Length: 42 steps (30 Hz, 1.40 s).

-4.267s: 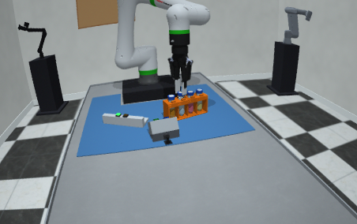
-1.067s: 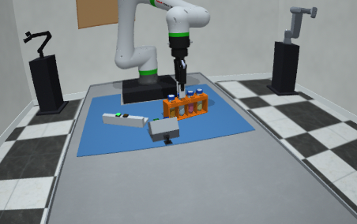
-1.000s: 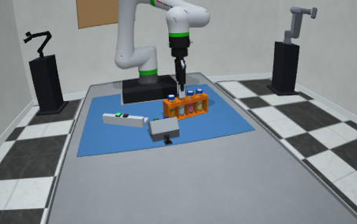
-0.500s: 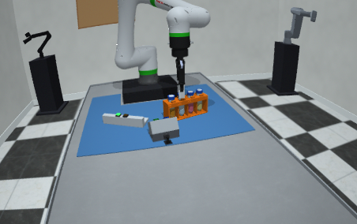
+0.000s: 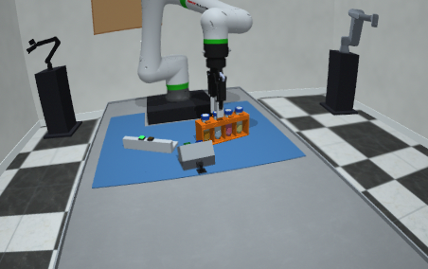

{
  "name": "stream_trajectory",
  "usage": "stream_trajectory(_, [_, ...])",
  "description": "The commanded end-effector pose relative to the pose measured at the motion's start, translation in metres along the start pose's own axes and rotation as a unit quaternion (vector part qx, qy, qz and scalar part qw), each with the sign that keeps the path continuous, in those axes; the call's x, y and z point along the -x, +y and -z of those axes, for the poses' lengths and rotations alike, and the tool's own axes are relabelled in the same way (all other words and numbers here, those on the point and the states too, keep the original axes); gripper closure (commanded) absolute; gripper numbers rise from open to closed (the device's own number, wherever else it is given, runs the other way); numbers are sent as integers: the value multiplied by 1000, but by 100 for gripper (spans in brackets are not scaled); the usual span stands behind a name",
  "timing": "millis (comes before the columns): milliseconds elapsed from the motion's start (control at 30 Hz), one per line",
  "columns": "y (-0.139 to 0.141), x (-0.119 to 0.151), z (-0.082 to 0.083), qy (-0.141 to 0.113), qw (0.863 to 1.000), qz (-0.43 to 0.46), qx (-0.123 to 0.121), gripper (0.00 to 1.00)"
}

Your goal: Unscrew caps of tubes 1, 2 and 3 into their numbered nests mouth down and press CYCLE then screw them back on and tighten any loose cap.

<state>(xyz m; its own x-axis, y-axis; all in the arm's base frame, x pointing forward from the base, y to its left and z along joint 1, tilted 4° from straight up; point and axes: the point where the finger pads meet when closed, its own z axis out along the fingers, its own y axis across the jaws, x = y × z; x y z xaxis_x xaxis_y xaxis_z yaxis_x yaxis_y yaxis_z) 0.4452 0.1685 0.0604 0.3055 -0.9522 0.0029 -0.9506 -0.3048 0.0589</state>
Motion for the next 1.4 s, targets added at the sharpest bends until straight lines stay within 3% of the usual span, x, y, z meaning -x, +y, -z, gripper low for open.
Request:
stream_trajectory(0, [0, 0, 0, -5, 995, 103, 1, 65])
stream_trajectory(133, [0, 0, 0, -5, 990, 143, 1, 65])
stream_trajectory(300, [0, 0, 0, -5, 972, 234, 0, 65])
stream_trajectory(467, [0, 0, 0, -5, 972, 234, 0, 65])
stream_trajectory(500, [0, 0, 0, -5, 972, 234, 0, 100])
stream_trajectory(967, [0, 0, 0, -5, 972, 234, 0, 100])
stream_trajectory(1200, [0, 0, 0, -5, 993, 119, 1, 100])
stream_trajectory(1367, [0, 0, 0, -5, 998, 69, 1, 100])
